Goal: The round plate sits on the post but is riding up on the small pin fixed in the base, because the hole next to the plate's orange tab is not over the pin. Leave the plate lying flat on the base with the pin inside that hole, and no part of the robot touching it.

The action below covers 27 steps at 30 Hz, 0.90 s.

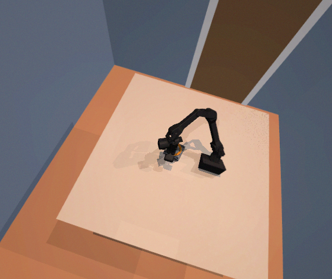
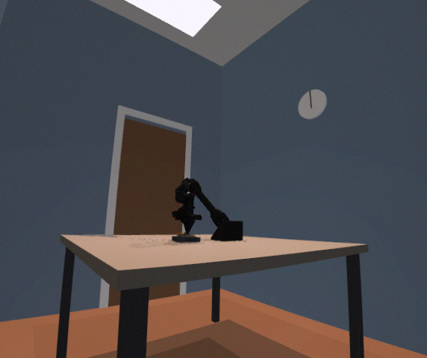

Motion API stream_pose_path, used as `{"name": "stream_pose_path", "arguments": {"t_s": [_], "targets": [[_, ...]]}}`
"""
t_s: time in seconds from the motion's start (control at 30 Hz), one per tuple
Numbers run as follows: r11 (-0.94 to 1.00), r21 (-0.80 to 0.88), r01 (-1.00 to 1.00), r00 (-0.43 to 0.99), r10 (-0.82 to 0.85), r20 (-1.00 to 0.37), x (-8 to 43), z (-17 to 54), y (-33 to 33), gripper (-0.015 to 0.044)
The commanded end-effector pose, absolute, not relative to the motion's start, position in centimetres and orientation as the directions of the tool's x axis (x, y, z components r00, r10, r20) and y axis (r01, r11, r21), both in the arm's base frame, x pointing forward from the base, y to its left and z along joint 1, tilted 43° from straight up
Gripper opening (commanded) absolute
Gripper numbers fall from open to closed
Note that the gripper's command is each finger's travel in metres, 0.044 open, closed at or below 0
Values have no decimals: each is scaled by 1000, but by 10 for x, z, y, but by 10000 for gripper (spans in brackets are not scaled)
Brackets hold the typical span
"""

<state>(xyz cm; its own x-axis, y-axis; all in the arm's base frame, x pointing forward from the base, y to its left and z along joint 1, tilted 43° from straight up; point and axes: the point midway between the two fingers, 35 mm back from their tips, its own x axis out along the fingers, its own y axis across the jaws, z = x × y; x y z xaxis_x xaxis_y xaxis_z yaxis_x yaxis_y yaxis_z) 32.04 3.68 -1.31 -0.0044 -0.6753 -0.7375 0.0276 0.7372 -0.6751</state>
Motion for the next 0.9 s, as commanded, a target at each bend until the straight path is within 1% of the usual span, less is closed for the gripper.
{"name": "stream_pose_path", "arguments": {"t_s": [0.0,0.87], "targets": [[733,-680,25,-9,-680,-733,325,-12,33,0],[731,-681,25,-8,-681,-732,348,12,13,0]]}}
